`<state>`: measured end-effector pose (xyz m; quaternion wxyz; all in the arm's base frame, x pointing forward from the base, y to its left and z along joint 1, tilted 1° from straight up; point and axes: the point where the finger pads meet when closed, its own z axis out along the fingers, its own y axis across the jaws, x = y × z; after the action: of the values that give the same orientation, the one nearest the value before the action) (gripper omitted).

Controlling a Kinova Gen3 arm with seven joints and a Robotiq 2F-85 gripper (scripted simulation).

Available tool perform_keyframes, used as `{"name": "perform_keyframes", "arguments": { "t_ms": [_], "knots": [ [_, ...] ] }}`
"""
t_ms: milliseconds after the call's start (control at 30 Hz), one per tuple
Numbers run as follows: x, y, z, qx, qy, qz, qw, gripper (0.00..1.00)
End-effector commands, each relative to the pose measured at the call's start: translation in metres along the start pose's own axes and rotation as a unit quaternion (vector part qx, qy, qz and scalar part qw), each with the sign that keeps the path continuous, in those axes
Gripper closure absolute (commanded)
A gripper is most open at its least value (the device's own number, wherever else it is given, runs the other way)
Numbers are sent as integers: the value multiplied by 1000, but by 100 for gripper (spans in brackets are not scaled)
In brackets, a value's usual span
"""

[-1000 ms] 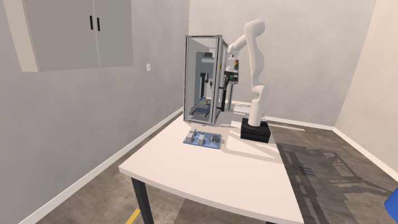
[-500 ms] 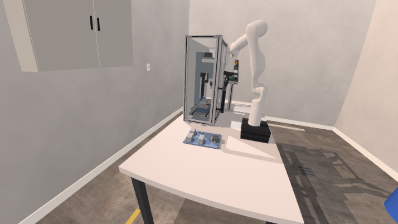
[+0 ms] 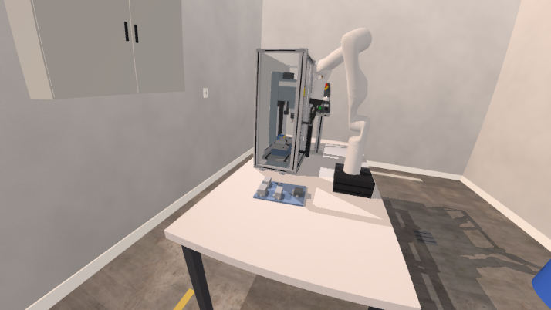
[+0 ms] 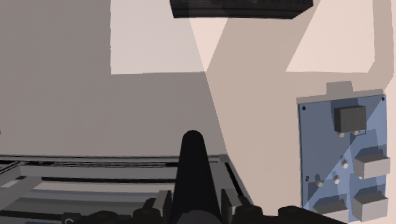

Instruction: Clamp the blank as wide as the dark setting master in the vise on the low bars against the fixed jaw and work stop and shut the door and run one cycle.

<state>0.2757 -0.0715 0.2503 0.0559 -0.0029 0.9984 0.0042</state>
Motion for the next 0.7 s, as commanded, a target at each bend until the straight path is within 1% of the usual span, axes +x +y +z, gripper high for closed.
{"name": "perform_keyframes", "arguments": {
  "t_ms": [0,133,167,667],
  "knots": [
    [0,0,0,0,0,0,1000,61],
    [0,0,0,0,0,0,1000,61],
    [0,0,0,0,0,0,1000,20],
    [0,0,0,0,0,0,1000,20]
  ]
}}
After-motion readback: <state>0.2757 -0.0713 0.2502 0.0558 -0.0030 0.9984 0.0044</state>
